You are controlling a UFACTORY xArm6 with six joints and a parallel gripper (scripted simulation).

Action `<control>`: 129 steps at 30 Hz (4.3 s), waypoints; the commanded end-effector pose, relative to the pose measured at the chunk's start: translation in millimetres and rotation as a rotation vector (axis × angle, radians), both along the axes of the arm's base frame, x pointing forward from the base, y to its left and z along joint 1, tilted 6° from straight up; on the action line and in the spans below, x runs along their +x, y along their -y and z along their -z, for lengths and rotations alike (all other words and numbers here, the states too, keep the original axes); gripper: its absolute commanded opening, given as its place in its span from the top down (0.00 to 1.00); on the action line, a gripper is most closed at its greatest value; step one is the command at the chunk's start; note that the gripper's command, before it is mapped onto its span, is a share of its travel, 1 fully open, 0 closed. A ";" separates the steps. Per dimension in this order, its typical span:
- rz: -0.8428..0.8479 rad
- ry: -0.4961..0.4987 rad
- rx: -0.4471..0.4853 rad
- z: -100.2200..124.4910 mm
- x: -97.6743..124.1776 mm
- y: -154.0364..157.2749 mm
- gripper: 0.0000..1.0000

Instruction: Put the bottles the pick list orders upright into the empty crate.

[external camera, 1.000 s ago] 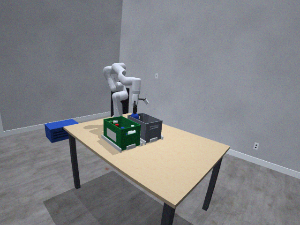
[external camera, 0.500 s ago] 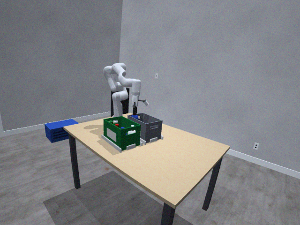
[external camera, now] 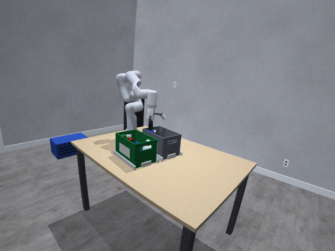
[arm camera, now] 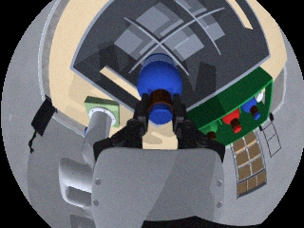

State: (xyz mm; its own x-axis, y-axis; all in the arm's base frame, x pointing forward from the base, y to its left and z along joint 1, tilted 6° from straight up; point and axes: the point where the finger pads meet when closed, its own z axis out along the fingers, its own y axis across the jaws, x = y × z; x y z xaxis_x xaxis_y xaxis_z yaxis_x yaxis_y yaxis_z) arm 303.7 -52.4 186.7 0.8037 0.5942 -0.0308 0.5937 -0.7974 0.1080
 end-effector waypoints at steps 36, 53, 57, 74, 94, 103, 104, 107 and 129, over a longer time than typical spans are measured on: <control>0.000 0.005 -0.001 12.5 2.1 1.6 1.00; 0.000 0.005 0.000 14.4 2.0 1.8 1.00; 0.000 0.005 -0.001 16.5 2.1 2.0 1.00; 0.000 0.005 -0.001 24.0 2.5 2.8 1.00; 0.000 0.005 -0.001 32.9 2.9 3.8 1.00; 0.000 0.005 -0.001 36.3 3.0 4.1 1.00; 0.000 0.005 -0.001 36.9 3.0 4.2 1.00; 0.000 0.005 -0.001 38.4 3.1 4.4 1.00; 0.000 0.005 -0.001 41.4 3.2 4.7 1.00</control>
